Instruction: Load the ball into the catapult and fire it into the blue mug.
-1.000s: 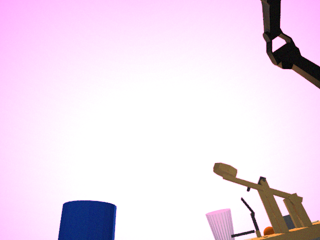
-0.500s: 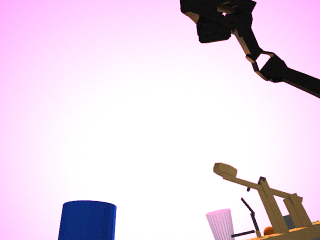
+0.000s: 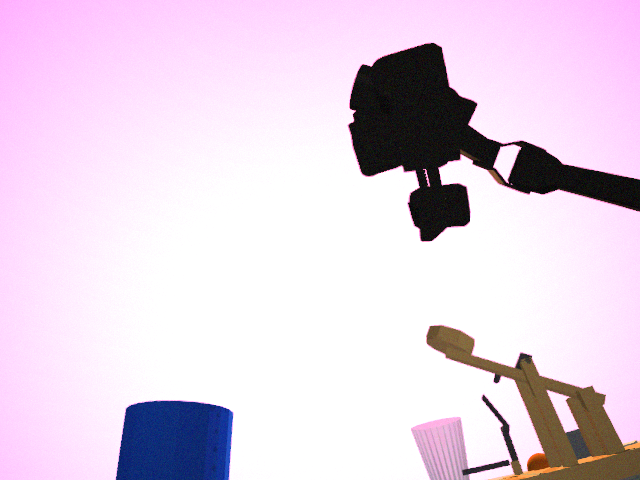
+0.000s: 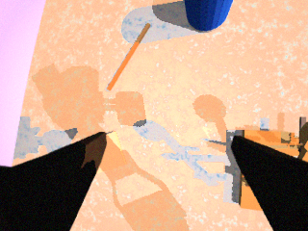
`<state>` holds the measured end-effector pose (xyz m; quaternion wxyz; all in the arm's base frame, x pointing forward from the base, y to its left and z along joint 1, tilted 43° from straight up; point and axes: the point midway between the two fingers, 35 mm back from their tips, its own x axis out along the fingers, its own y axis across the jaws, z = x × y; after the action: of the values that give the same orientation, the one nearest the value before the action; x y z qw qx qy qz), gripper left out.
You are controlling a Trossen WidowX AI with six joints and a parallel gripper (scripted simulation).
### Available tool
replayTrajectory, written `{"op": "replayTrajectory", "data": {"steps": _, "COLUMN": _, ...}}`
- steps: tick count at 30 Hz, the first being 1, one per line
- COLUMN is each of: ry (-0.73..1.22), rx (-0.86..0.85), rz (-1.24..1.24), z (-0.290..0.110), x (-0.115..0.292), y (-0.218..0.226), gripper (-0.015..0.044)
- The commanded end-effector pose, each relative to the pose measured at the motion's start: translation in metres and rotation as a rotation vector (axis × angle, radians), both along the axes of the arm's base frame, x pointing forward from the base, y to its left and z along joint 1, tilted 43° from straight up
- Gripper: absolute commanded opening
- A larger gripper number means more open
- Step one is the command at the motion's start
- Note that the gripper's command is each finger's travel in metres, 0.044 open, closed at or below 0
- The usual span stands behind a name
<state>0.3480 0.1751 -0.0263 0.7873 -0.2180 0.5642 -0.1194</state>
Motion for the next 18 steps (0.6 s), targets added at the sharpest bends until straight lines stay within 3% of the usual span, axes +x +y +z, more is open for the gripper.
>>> {"op": "replayTrajectory", "data": {"steps": 1, "ry": 0.089, "rx": -0.099, "rz": -0.08, "z": 0.011, "x": -0.002, "y": -0.052, "gripper": 0.044}}
{"op": "replayTrajectory", "data": {"steps": 11, "ry": 0.303, "rx": -0.261, "rz": -0.234, "z": 0.042, "x": -0.026, "y": -0.15, "gripper": 0.044}}
{"op": "replayTrajectory", "data": {"steps": 17, "ry": 0.308, "rx": -0.264, "rz": -0.237, "z": 0.043, "x": -0.027, "y": -0.152, "gripper": 0.044}}
{"op": "replayTrajectory", "data": {"steps": 18, "ry": 0.308, "rx": -0.264, "rz": -0.237, "z": 0.043, "x": -0.027, "y": -0.152, "gripper": 0.0414}}
